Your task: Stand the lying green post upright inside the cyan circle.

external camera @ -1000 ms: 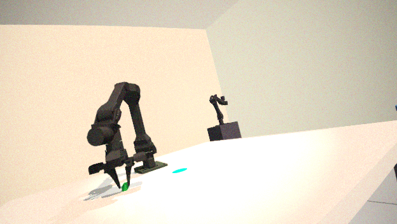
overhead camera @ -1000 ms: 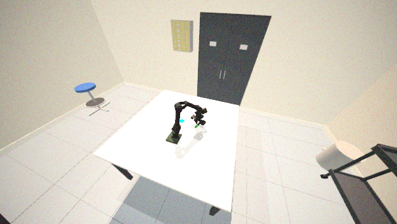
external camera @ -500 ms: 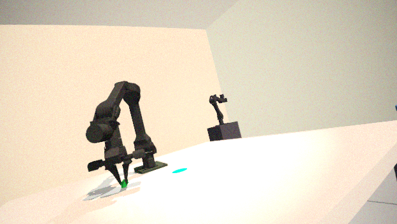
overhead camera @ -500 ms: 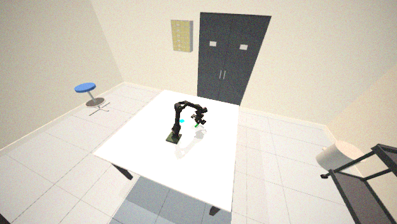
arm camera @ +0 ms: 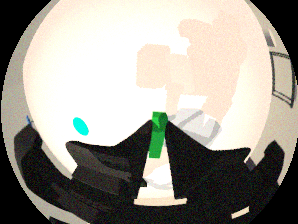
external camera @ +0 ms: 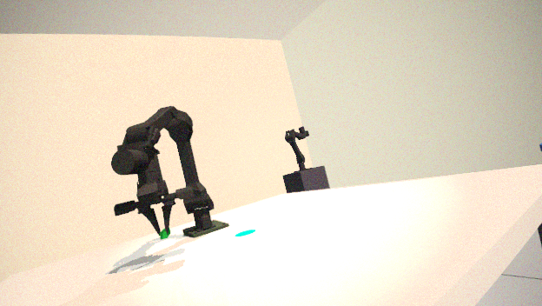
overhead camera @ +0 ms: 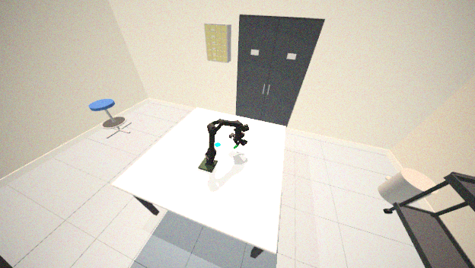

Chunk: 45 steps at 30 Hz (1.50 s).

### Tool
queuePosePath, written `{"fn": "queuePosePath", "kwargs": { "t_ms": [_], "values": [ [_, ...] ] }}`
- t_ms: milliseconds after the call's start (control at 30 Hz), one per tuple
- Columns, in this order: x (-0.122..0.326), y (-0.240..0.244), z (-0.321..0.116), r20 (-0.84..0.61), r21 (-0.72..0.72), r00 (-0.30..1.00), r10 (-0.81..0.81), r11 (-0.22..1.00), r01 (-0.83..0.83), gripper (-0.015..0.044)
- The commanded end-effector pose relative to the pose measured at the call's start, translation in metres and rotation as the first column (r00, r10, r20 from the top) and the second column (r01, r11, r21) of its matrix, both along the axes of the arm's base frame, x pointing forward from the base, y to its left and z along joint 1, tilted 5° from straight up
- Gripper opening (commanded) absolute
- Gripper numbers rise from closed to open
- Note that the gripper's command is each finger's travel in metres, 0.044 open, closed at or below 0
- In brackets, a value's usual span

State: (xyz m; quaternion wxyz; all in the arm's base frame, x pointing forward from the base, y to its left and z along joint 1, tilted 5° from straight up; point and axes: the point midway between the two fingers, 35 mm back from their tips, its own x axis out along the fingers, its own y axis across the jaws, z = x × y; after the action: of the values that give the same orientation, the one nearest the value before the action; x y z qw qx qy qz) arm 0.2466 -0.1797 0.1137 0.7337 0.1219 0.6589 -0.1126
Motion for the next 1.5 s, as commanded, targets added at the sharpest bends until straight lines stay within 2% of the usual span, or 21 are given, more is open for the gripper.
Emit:
{"fn": "queuePosePath", "kwargs": {
  "t_ms": [0,433,600,1467],
  "values": [
    [-0.002,0.0,0.016,0.001,-0.006,1.0,0.004,1.0,-0.004,0.0023],
    [-0.011,0.004,0.056,0.001,-0.006,1.0,0.004,1.0,-0.004,0.0023],
    [-0.01,0.006,0.058,0.001,-0.007,1.0,0.014,1.0,-0.014,0.0023],
    [0.009,0.086,0.067,-0.013,-0.038,0.917,0.398,0.917,-0.398,0.0023]
  ]
}}
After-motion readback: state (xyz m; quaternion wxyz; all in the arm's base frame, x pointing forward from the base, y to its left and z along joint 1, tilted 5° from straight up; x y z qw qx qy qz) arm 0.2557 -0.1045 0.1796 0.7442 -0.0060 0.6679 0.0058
